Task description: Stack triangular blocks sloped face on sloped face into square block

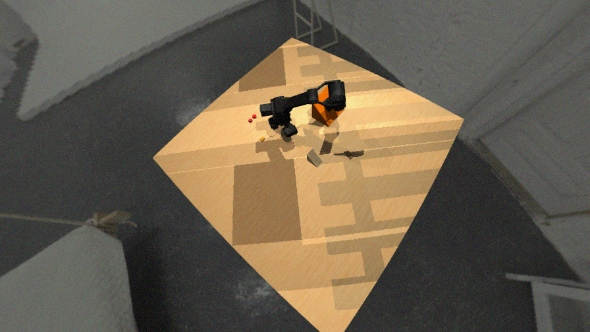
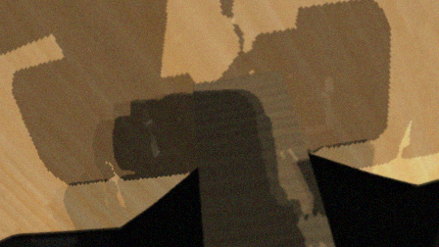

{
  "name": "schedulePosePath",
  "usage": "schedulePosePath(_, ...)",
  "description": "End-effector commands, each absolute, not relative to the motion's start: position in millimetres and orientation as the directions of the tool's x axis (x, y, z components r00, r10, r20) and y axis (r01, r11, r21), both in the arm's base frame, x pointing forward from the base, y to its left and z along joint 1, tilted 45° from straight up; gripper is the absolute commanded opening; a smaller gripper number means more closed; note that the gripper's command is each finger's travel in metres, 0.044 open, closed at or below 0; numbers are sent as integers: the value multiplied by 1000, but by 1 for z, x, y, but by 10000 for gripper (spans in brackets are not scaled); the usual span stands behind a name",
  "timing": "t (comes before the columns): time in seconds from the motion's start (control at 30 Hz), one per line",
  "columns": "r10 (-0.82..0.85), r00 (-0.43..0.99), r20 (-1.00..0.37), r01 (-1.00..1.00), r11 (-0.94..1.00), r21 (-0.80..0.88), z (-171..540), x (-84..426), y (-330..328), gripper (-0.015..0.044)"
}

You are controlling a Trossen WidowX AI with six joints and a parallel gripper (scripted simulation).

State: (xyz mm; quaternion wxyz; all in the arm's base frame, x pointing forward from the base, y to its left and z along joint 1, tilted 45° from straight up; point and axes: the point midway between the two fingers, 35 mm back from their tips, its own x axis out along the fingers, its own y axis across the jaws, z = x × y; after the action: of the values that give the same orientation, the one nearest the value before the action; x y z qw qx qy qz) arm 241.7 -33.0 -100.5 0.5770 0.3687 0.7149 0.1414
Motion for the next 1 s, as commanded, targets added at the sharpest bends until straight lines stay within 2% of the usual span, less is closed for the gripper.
schedulePosePath(0.0,691,-62,-720,368,687,627,-97,242,-36,0)
schedulePosePath(0.63,690,-56,-722,407,676,615,-80,244,-53,0)
schedulePosePath(0.97,689,-57,-723,647,577,499,-80,244,-52,0)
